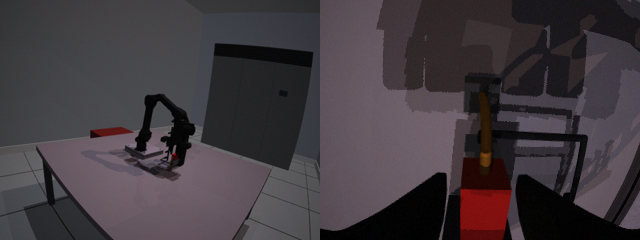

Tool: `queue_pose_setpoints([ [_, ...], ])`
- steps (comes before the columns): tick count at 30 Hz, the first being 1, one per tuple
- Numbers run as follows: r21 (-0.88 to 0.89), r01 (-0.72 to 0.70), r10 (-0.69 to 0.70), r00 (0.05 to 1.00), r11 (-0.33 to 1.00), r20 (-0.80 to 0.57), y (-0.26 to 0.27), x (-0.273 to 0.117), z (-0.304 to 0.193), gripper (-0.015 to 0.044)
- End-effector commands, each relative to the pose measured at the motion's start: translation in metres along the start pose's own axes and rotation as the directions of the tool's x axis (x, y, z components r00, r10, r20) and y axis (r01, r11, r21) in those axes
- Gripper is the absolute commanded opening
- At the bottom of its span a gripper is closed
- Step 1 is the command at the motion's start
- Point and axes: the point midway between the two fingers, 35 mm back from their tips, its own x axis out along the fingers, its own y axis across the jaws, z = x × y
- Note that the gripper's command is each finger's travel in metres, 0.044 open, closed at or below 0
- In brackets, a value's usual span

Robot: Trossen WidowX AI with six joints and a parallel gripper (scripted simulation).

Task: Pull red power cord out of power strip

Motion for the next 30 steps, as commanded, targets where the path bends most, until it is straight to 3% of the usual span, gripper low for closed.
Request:
queue_pose_setpoints([
  [1, 0.003, -0.001, 0.001, 1.000, 1.000, 0.004, -0.001, -0.001, -0.007, 0.0160],
  [23, 0.003, -0.001, 0.001, 1.000, 1.000, 0.004, -0.002, 0.011, -0.016, 0.0160],
  [27, 0.000, -0.004, 0.004, 1.000, 1.000, -0.001, -0.002, 0.009, -0.017, 0.0055],
  [30, 0.000, -0.004, 0.004, 1.000, 1.000, -0.001, -0.002, 0.009, -0.017, 0.0035],
])
